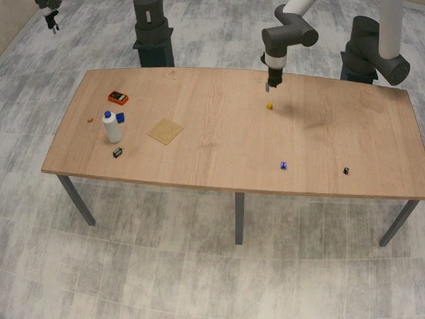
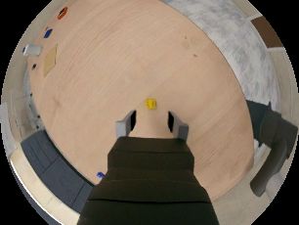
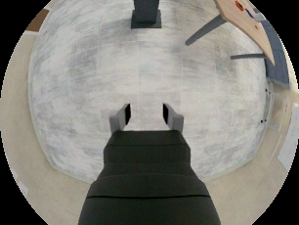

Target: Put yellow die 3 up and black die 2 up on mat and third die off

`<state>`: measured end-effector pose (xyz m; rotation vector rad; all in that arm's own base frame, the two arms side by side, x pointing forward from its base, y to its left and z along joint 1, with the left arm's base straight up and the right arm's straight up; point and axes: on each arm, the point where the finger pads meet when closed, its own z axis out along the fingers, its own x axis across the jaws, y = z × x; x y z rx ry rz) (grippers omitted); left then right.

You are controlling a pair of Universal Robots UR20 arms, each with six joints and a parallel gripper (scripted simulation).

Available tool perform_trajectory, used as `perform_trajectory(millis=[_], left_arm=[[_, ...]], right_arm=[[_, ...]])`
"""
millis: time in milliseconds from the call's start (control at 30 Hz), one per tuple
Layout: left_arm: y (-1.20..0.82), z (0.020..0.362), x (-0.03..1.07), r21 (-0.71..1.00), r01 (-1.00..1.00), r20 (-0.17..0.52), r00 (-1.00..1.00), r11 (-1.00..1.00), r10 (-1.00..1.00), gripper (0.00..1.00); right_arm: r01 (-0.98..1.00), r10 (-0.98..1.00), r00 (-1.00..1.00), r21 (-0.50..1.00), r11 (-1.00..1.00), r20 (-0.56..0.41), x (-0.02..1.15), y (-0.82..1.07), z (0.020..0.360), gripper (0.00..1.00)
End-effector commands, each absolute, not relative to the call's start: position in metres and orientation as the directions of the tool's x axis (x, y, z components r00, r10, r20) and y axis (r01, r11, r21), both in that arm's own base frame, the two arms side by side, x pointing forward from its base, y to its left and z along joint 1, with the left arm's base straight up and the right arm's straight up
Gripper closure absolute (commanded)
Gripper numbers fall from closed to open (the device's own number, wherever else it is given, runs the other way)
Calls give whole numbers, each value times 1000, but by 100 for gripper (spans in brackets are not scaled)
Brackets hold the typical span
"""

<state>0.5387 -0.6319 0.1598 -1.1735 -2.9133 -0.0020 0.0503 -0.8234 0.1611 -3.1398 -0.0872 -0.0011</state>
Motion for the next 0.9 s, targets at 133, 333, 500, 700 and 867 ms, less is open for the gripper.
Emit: perform_trajectory(millis=[133, 333, 500, 700, 867], left_arm=[[-632, 156, 539, 0, 693, 0, -721, 721, 693, 0], [-633, 122, 539, 0, 693, 0, -721, 721, 693, 0], [-633, 82, 540, 0, 693, 0, -721, 721, 693, 0], [-633, 61, 540, 0, 693, 0, -721, 721, 693, 0], [-633, 55, 540, 0, 693, 0, -721, 721, 693, 0]], right_arm=[[55, 55, 998, 0, -998, 0, 45, -824, 162, 0], [55, 55, 998, 0, -998, 0, 45, -824, 162, 0], [55, 55, 998, 0, -998, 0, 45, -824, 162, 0], [55, 55, 998, 0, -998, 0, 45, -824, 162, 0], [55, 55, 998, 0, -998, 0, 45, -824, 162, 0]])
